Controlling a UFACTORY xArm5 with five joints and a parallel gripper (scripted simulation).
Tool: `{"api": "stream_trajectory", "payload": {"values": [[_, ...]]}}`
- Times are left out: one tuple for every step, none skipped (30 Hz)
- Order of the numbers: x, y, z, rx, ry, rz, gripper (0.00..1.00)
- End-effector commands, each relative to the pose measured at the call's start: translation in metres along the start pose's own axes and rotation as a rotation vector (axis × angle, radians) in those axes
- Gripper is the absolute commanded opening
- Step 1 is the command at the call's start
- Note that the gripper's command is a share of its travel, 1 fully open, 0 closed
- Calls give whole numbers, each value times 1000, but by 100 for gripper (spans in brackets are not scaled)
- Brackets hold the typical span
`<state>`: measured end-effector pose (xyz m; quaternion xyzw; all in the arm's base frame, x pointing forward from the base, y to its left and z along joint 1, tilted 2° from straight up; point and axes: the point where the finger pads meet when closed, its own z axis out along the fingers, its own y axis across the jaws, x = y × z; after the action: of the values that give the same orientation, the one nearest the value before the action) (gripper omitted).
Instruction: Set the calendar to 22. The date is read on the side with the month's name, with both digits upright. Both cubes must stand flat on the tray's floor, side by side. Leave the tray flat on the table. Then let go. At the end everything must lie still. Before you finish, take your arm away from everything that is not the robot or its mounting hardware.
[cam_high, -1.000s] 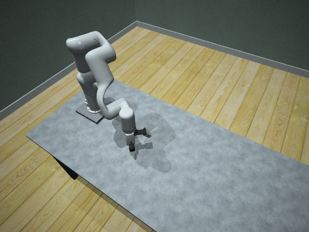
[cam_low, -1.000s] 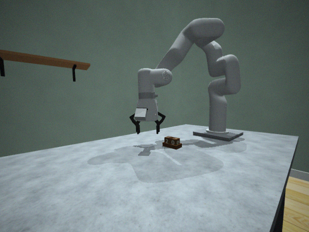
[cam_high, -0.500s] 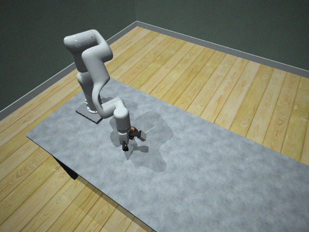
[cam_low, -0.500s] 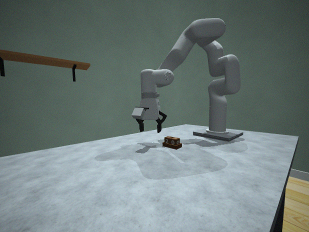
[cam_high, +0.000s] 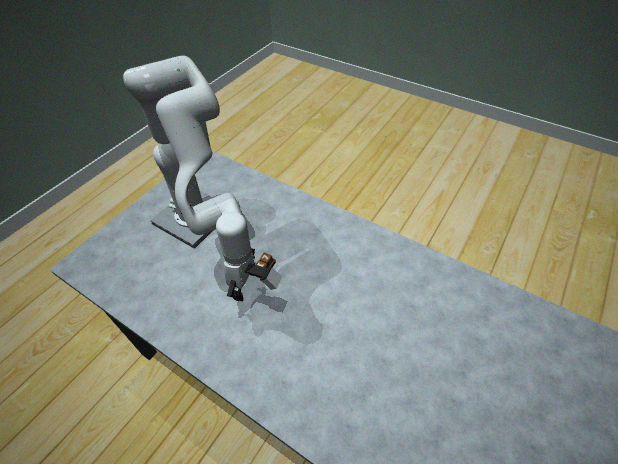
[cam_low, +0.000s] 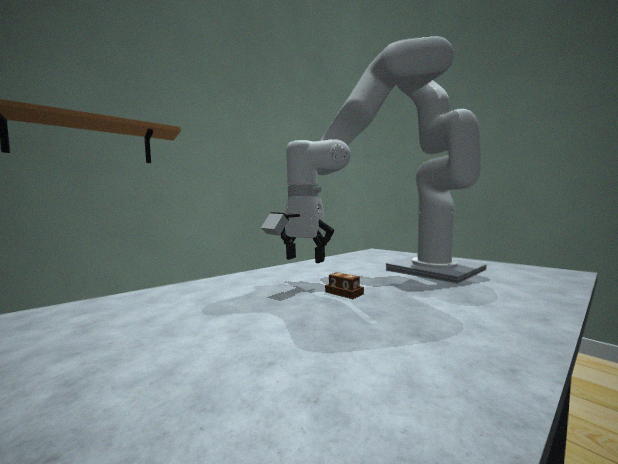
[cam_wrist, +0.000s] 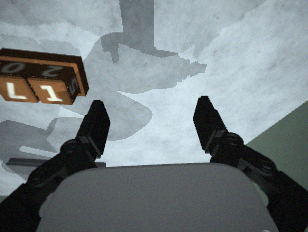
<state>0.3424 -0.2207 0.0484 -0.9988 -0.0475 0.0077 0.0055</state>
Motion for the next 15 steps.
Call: {"api": "stream_trajectory", "payload": {"values": [[-6,2,-2,-3,4,12,100],[-7,2,-2,-3,4,20,100],[-7,3,-2,-2,4,37,100],[-7,3,-2,-2,4,37,100],[-7,3,-2,-2,4,37,100],[-8,3,-2,-2,4,64,100],[-9,3,-2,-2,3,99,100],[-11,4,-2,-2,3,141,100],[-13,4,-3,-2,3,184,100],[-14,5,-3,-1,3,226,100],[-15,5,-3,-1,3,262,100],[-22,6,-3,-1,3,273,100],[-29,8,-4,-1,3,273,100],[-32,8,-4,-1,3,273,100],[-33,8,-4,-1,3,273,100]]}}
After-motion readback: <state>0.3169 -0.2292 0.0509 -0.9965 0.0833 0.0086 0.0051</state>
